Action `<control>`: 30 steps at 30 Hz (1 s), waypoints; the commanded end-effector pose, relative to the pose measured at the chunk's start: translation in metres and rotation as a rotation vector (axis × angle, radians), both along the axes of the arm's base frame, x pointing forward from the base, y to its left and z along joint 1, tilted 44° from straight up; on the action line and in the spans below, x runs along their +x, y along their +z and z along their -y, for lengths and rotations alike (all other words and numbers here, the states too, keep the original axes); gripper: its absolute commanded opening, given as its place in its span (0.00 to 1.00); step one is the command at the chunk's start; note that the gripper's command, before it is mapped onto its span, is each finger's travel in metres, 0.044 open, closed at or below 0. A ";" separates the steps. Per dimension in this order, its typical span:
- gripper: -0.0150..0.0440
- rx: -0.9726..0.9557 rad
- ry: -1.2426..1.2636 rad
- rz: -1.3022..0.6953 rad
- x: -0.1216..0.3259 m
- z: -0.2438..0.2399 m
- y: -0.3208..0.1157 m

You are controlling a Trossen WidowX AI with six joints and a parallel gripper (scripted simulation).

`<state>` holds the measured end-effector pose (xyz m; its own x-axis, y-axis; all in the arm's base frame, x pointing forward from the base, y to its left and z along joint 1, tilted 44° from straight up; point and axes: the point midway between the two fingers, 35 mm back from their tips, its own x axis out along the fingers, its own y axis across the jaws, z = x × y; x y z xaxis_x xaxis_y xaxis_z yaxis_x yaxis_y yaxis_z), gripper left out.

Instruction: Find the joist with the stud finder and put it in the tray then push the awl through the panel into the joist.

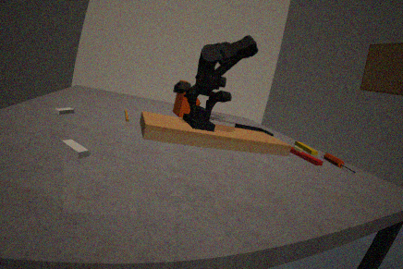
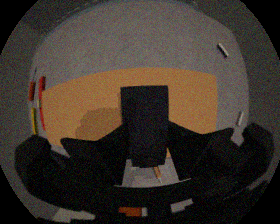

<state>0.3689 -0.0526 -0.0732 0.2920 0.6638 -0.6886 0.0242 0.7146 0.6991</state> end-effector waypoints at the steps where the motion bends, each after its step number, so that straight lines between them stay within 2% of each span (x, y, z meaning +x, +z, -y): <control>1: 0.25 -0.009 0.000 -0.002 0.000 0.012 -0.012; 30: 0.25 -0.015 0.000 -0.001 -0.003 0.081 -0.076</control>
